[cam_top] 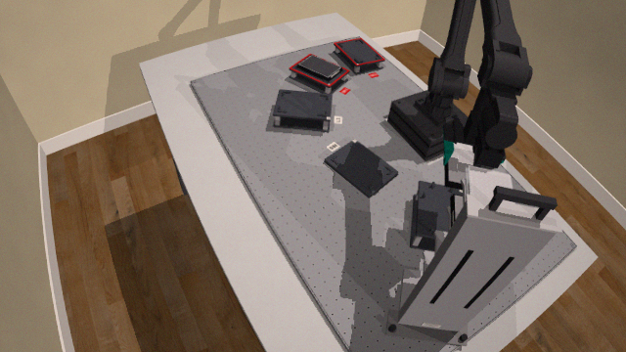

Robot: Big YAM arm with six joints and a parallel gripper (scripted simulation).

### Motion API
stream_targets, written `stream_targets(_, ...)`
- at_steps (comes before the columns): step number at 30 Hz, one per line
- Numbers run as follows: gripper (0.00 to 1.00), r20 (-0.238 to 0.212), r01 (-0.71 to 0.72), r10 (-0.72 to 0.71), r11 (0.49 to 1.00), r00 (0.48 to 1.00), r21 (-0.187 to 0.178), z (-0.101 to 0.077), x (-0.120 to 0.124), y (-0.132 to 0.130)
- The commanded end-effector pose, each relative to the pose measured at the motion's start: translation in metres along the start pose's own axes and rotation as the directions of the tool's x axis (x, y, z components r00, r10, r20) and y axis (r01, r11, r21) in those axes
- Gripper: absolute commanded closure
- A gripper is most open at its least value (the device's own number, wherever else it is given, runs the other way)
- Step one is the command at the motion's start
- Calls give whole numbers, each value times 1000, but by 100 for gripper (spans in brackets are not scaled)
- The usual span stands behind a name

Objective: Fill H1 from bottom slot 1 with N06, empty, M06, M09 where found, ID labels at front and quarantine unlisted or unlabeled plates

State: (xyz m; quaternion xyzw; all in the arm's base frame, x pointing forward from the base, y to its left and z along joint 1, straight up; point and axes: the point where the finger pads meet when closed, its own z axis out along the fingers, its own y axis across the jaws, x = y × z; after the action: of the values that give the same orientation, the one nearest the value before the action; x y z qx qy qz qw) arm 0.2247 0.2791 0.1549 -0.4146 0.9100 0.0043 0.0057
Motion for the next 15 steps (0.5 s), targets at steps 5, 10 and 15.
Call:
stream_targets(5, 14, 38, -10, 10, 1000, 999, -1, -31, -18, -3)
stream_targets(10, 14, 70, -41, 41, 999, 997, -3, -53, -15, -8)
stream_targets(15, 14, -9, -124, 124, 992, 992, 2, -21, 5, -24)
